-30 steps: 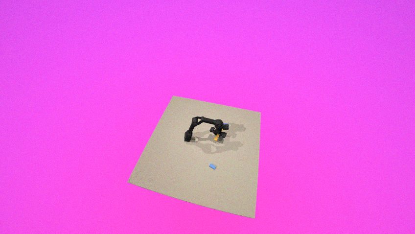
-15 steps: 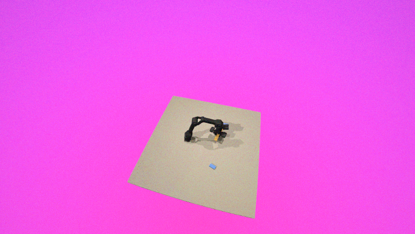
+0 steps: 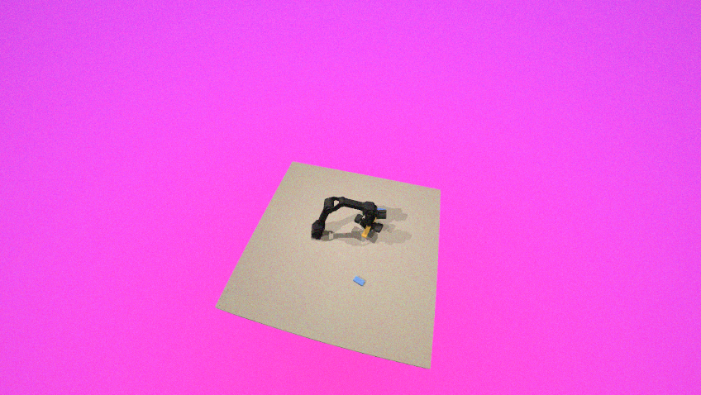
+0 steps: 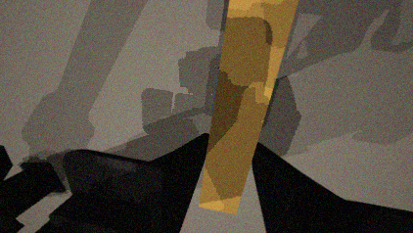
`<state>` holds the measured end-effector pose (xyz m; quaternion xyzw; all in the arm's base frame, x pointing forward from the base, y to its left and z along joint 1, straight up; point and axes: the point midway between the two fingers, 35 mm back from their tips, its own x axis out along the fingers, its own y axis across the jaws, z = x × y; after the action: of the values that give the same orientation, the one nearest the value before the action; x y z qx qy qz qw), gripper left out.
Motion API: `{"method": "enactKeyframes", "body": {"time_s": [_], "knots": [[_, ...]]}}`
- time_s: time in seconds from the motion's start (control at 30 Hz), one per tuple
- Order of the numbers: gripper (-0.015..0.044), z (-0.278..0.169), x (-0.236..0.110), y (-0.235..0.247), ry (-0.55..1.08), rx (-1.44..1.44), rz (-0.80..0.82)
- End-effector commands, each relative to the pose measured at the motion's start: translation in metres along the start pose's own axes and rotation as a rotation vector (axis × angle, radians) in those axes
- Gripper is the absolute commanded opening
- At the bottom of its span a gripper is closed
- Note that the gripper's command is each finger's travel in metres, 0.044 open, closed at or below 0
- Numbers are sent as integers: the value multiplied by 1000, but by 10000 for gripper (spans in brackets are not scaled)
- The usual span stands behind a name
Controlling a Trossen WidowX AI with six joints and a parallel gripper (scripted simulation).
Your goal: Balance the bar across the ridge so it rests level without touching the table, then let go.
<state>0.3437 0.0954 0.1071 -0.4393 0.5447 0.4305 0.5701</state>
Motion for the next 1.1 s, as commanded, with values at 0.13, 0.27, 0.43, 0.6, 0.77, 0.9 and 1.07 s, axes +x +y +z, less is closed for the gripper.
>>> {"method": "enactKeyframes", "body": {"time_s": [0.13,0.27,0.43,0.6,0.77,0.9,1.07], "knots": [[170,0,0,0,0,0,0],[171,0,0,0,0,0,0],[172,0,0,0,0,0,0],[173,0,0,0,0,0,0],[185,0,0,0,0,0,0],[185,0,0,0,0,0,0],[185,0,0,0,0,0,0]]}}
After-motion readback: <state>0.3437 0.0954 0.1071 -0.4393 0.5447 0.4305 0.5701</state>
